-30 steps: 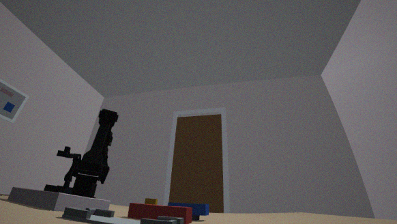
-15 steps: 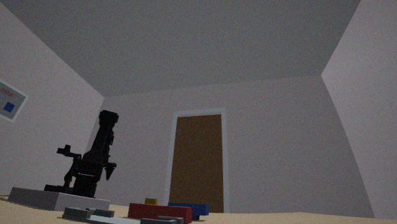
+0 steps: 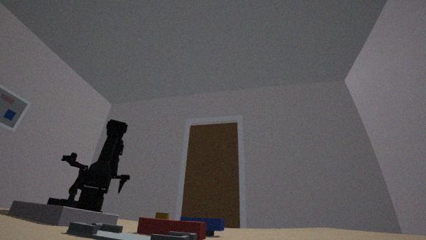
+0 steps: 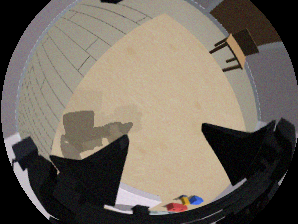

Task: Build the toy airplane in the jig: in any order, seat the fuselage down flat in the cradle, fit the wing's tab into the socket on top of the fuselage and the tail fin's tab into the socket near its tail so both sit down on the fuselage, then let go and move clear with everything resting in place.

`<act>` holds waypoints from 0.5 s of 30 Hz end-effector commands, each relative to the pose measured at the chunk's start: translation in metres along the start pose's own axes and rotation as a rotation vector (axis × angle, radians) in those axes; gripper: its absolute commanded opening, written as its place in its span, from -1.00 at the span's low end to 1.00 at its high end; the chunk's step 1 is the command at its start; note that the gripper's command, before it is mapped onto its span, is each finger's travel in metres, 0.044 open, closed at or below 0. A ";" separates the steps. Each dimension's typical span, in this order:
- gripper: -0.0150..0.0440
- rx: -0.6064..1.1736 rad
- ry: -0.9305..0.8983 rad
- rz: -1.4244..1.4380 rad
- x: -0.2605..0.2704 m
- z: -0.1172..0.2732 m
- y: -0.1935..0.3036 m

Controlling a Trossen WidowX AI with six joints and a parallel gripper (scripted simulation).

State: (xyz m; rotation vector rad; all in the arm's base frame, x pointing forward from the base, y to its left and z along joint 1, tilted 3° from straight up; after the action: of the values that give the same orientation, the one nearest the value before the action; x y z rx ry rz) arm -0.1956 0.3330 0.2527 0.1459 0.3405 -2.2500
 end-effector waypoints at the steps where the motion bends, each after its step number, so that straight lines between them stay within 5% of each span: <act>1: 1.00 0.093 -0.050 -0.861 -0.009 -0.012 -0.007; 15: 1.00 0.169 -0.035 -1.561 -0.015 -0.012 -0.010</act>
State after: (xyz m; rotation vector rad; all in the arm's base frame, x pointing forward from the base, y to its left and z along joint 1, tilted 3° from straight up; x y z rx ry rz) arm -0.1938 0.3401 0.2562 -0.0101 0.3636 -2.9974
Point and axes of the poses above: the point midway between the two fingers, 35 mm back from their tips, its own z axis back along the fingers, its own x axis across the jaws, y = z × x, the point moved 10 cm from there along z, back along the fingers, and after that the axes turned 6 degrees about z, right-handed, at the moved point
